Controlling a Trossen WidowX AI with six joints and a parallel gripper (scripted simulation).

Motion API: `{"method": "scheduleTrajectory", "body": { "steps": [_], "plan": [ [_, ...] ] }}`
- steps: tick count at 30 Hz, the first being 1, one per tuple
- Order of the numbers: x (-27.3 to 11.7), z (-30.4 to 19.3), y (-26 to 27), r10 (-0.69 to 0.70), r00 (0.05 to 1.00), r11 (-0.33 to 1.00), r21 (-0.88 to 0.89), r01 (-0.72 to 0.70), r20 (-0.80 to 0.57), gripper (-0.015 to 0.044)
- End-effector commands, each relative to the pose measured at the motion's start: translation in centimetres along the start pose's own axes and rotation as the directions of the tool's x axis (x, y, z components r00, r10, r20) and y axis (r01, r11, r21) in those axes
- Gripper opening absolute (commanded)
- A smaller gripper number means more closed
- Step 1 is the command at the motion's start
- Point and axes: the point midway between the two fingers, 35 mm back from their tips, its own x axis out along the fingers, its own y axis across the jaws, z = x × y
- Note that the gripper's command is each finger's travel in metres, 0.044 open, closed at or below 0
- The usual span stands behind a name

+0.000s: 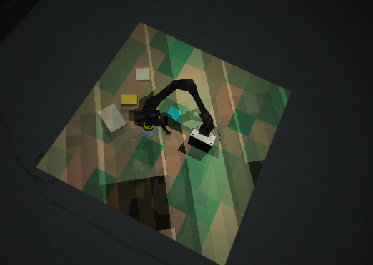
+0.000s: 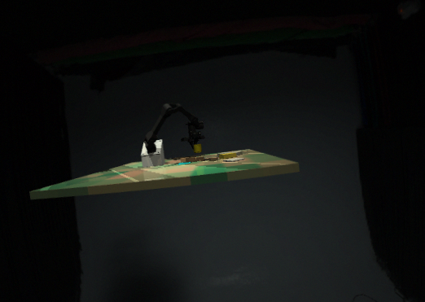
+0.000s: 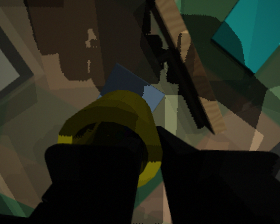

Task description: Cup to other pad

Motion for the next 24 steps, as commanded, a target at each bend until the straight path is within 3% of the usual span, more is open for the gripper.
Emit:
{"method": "scheduleTrajectory", "body": {
  "steps": [1, 24],
  "plan": [
    [0.0, 0.0, 0.0, 0.0, 1.0, 1.0, -0.002, 0.0, 0.0, 0.0],
    [-0.2, 2.1, -3.0, -0.004, 1.0, 1.0, 0.003, 0.004, -0.002, 0.0]
  ]
}}
